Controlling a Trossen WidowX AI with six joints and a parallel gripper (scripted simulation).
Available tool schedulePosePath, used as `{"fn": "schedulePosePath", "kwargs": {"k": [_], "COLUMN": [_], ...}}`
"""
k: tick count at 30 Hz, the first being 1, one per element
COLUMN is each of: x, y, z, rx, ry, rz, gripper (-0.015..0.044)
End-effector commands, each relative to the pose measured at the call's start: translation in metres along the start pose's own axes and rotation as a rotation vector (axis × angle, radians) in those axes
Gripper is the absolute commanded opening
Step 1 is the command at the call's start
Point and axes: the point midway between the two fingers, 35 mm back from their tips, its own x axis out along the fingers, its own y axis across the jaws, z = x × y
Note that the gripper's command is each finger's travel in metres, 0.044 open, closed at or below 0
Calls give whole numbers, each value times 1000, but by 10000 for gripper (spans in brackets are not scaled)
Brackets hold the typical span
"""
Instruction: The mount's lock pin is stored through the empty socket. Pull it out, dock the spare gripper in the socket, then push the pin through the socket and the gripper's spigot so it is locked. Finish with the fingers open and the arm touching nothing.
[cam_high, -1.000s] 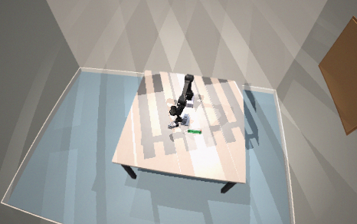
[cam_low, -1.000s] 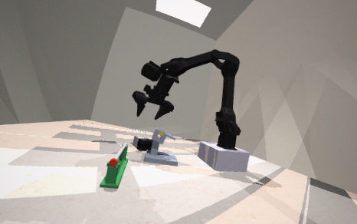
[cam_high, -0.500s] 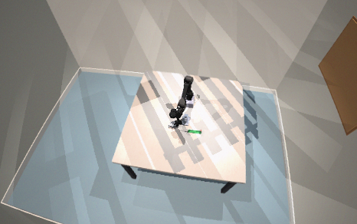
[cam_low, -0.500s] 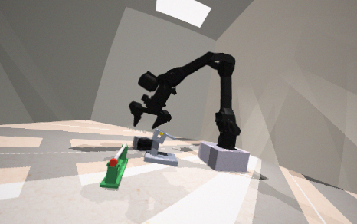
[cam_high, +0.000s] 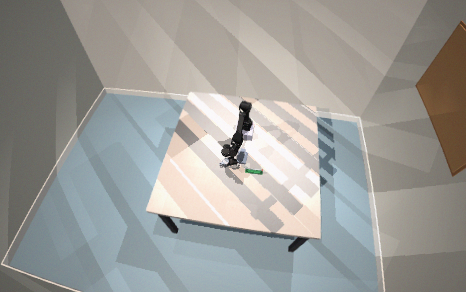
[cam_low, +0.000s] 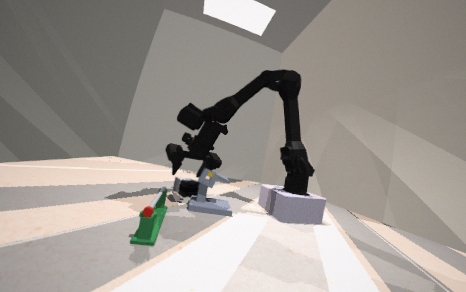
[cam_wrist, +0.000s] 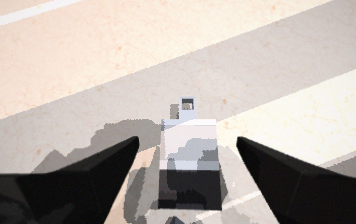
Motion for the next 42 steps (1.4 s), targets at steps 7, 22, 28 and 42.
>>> {"fn": "schedulePosePath", "kwargs": {"k": [7,22,28,42], "x": [17,38,41,41], "y": [-1,-2,-3,-2], "z": [-11,-24,-26,-26], "rx": [0,0,0,0], "ry": [2,3,3,3], "rz": [-8,-8,-8,-8], "gripper": [440,440,440,223]}}
